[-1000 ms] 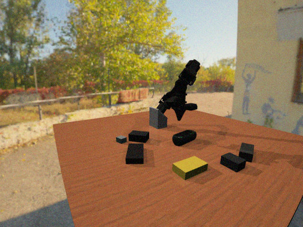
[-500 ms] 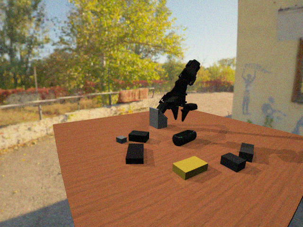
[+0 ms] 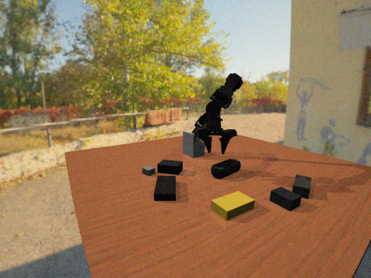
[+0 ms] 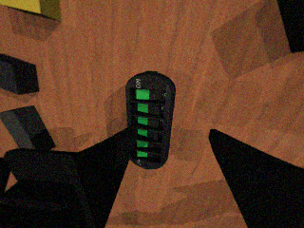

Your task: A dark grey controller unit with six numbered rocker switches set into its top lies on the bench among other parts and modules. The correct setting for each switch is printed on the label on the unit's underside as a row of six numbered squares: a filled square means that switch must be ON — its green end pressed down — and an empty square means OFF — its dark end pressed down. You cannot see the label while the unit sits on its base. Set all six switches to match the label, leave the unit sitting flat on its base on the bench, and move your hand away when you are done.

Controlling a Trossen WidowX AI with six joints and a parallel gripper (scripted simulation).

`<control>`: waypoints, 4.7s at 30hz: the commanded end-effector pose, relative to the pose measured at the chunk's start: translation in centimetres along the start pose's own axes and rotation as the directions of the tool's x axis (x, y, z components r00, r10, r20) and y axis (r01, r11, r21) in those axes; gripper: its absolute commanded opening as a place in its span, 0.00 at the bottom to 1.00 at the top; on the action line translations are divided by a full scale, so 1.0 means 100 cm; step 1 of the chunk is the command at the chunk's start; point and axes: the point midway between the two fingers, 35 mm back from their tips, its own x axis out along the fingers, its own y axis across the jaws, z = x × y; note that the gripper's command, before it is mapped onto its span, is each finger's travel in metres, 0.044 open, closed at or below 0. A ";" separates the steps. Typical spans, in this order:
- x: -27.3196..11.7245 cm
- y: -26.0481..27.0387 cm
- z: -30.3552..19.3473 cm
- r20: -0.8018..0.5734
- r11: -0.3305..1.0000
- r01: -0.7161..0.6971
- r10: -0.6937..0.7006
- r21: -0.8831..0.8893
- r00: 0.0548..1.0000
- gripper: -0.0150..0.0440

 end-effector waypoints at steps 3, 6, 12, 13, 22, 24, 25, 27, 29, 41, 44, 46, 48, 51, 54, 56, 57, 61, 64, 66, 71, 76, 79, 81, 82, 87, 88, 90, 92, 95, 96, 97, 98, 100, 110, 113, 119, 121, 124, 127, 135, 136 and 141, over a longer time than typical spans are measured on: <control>0.029 -0.023 0.020 -0.015 0.989 -0.144 0.145 0.022 0.989 0.56; 0.029 -0.023 0.020 -0.015 0.989 -0.144 0.145 0.022 0.989 0.42; 0.029 -0.023 0.020 -0.015 0.989 -0.144 0.145 0.022 0.989 0.25; 0.029 -0.023 0.020 -0.015 0.989 -0.144 0.145 0.022 0.989 0.25; 0.033 -0.023 0.020 -0.015 0.989 -0.144 0.145 0.023 0.989 0.25; 0.036 -0.023 0.021 -0.015 0.989 -0.144 0.145 0.023 0.989 0.25; 0.038 -0.023 0.021 -0.014 0.989 -0.144 0.145 0.023 0.989 0.25; 0.041 -0.024 0.021 -0.014 0.989 -0.144 0.145 0.023 0.989 0.25; 0.044 -0.024 0.021 -0.014 0.989 -0.144 0.145 0.023 0.989 0.25; 0.064 -0.027 0.021 -0.015 0.989 -0.145 0.145 0.023 0.989 0.25; 0.068 -0.027 0.021 -0.015 0.989 -0.145 0.145 0.023 0.989 0.25; 0.072 -0.028 0.021 -0.016 0.989 -0.145 0.146 0.024 0.989 0.25; 0.075 -0.028 0.020 -0.016 0.989 -0.145 0.146 0.024 0.989 0.25; 0.079 -0.029 0.020 -0.017 0.989 -0.146 0.146 0.024 0.989 0.25; 0.083 -0.030 0.019 -0.017 0.989 -0.146 0.146 0.024 0.989 0.25; 0.083 -0.030 0.019 -0.018 0.989 -0.146 0.146 0.024 0.989 0.25; 0.083 -0.030 0.019 -0.018 0.989 -0.146 0.146 0.024 0.989 0.25; 0.083 -0.029 0.019 -0.018 0.989 -0.146 0.146 0.024 0.989 0.25; 0.083 -0.028 0.019 -0.018 0.989 -0.146 0.146 0.024 0.989 0.25; 0.083 -0.027 0.020 -0.018 0.989 -0.146 0.146 0.024 0.989 0.25; 0.084 -0.025 0.020 -0.018 0.989 -0.146 0.146 0.024 0.989 0.25; 0.084 -0.023 0.020 -0.018 0.989 -0.146 0.146 0.024 0.989 0.25; 0.084 -0.022 0.020 -0.018 0.989 -0.146 0.146 0.024 0.989 0.25; 0.084 -0.021 0.020 -0.018 0.989 -0.146 0.147 0.024 0.989 0.25; 0.084 -0.021 0.020 -0.018 0.989 -0.146 0.147 0.024 0.989 0.25; 0.085 -0.019 0.020 -0.018 0.989 -0.146 0.147 0.023 0.989 0.25; 0.085 -0.018 0.020 -0.018 0.989 -0.146 0.147 0.023 0.989 0.25; 0.085 -0.017 0.020 -0.018 0.989 -0.146 0.147 0.023 0.989 0.25; 0.085 -0.017 0.019 -0.018 0.989 -0.146 0.147 0.023 0.989 0.25; 0.085 -0.016 0.020 -0.018 0.989 -0.146 0.147 0.023 0.989 0.25; 0.085 -0.015 0.020 -0.018 0.989 -0.146 0.147 0.023 0.989 0.25; 0.085 -0.014 0.020 -0.018 0.989 -0.146 0.147 0.023 0.989 0.25; 0.085 -0.013 0.020 -0.018 0.989 -0.146 0.147 0.023 0.989 0.25; 0.086 -0.011 0.020 -0.017 0.989 -0.146 0.147 0.023 0.989 0.25; 0.087 0.002 0.021 -0.017 0.989 -0.147 0.147 0.023 0.989 0.25; 0.088 0.006 0.021 -0.017 0.989 -0.147 0.147 0.023 0.989 0.25; 0.089 0.013 0.021 -0.017 0.989 -0.147 0.147 0.023 0.989 0.25; 0.089 0.016 0.021 -0.017 0.989 -0.147 0.148 0.023 0.989 0.25; 0.090 0.020 0.021 -0.017 0.989 -0.147 0.148 0.022 0.989 0.25; 0.090 0.024 0.021 -0.018 0.989 -0.148 0.148 0.022 0.989 0.25; 0.092 0.034 0.020 -0.019 0.989 -0.148 0.149 0.022 0.989 0.25; 0.092 0.036 0.020 -0.019 0.989 -0.148 0.149 0.022 0.989 0.25; 0.093 0.040 0.020 -0.019 0.989 -0.149 0.149 0.022 0.989 0.25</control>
